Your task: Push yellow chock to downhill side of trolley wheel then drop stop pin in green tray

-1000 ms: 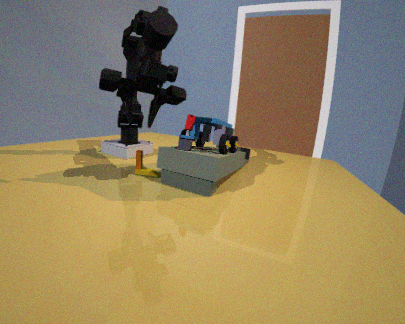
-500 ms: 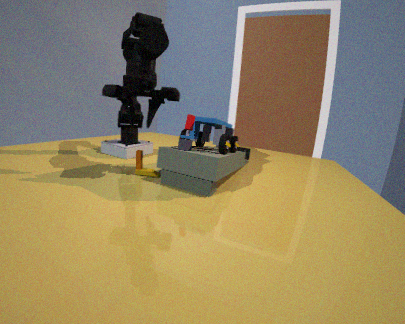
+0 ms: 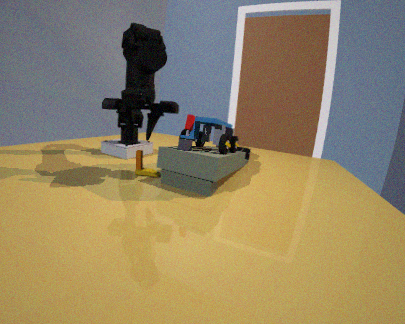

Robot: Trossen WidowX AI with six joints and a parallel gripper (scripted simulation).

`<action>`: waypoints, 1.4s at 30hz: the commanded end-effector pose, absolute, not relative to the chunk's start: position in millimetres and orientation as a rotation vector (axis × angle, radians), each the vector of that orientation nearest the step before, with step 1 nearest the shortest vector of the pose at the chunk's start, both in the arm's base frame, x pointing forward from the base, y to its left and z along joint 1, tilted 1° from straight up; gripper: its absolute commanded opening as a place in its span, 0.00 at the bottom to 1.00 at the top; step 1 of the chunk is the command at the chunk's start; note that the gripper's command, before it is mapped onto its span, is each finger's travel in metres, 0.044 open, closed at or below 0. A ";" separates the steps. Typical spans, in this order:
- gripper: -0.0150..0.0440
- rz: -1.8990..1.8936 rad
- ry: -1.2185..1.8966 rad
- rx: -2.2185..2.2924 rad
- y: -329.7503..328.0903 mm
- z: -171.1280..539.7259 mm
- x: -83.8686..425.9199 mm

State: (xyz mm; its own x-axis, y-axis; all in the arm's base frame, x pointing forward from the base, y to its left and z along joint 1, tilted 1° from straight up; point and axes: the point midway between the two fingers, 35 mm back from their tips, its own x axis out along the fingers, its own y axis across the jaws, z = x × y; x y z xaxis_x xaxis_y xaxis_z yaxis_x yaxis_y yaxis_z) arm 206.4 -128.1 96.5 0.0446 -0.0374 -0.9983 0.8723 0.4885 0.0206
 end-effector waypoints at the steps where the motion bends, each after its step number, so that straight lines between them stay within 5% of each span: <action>1: 0.58 -0.829 1.358 0.821 -125.6 83.4 203.9; 42: 0.58 -0.829 1.358 0.821 -126.7 43.1 205.5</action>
